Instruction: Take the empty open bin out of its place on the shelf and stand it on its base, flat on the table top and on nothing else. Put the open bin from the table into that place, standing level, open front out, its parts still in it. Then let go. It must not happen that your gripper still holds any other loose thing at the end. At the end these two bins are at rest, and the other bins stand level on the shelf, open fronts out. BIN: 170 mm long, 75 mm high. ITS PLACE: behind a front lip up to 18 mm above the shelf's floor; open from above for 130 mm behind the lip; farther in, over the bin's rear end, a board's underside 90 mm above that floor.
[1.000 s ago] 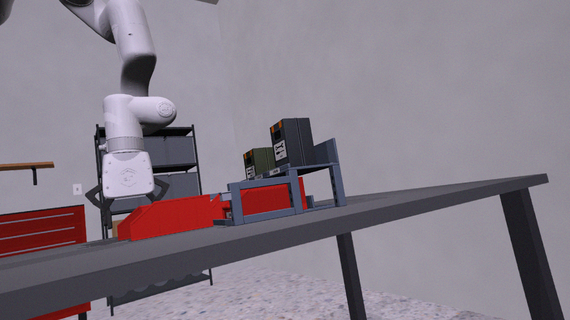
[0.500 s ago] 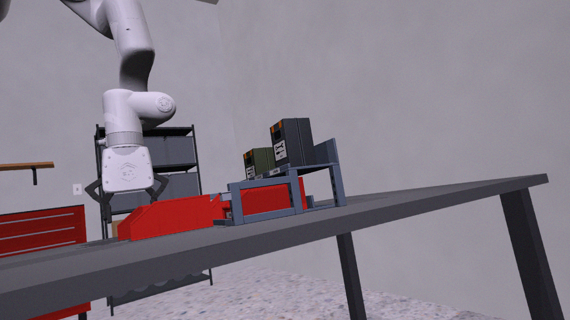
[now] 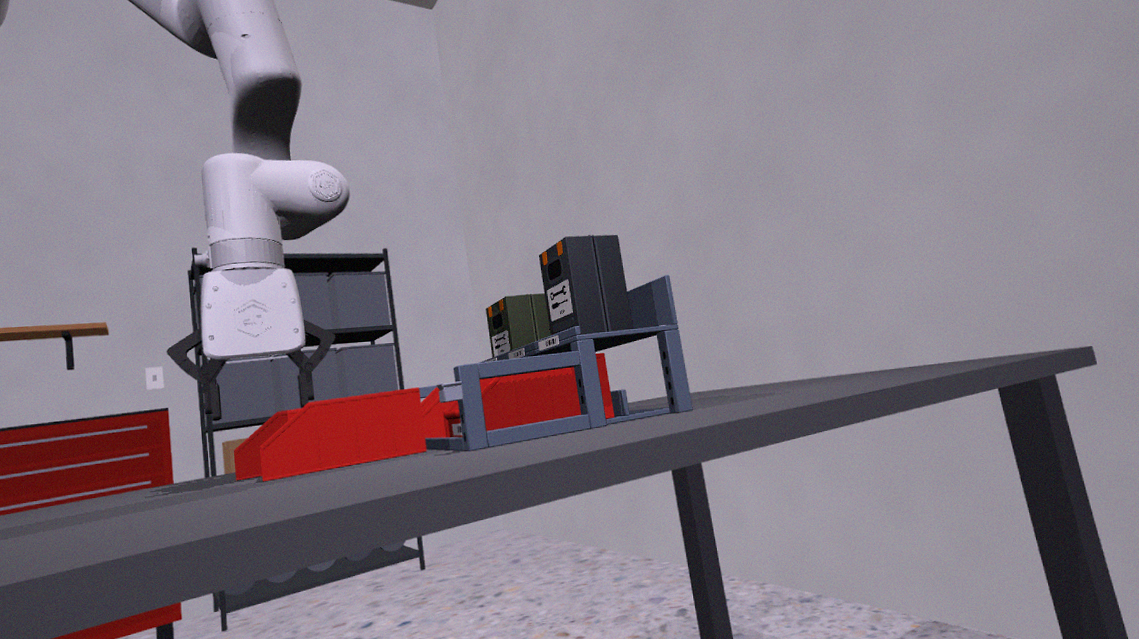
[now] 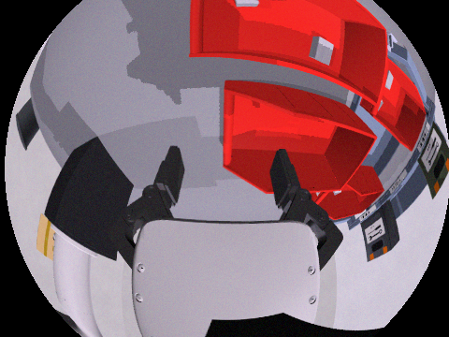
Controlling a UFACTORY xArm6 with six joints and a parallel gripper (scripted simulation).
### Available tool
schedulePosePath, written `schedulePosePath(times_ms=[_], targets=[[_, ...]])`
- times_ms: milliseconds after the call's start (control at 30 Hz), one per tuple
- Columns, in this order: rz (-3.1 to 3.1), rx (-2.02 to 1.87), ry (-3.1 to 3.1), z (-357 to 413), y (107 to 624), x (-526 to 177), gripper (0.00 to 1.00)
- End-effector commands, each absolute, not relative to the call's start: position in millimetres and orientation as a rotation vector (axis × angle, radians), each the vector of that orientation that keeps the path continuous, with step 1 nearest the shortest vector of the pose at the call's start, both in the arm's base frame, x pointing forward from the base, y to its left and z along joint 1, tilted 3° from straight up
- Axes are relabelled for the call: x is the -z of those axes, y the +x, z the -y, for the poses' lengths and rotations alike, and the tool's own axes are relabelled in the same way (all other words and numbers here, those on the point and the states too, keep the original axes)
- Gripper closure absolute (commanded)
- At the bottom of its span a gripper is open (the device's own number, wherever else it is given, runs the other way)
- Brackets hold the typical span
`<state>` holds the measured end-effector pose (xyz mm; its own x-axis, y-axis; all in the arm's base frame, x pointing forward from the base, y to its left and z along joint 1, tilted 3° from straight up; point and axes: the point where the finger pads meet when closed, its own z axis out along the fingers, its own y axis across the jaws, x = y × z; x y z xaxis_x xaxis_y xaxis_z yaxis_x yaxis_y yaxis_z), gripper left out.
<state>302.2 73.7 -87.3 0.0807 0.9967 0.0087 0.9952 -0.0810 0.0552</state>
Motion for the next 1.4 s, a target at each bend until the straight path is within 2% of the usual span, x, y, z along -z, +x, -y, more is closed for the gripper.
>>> schedulePosePath(times_ms=[0, 933, 967, 1367], targets=[[-2.105, -0.071, 2.283, -74, 302, 74, 0.05], [-2.105, -0.071, 2.283, -74, 301, 48, 0.05], [-2.105, -0.071, 2.283, -74, 301, 48, 1.0], [-2.105, -0.071, 2.283, -74, 301, 48, 1.0]])
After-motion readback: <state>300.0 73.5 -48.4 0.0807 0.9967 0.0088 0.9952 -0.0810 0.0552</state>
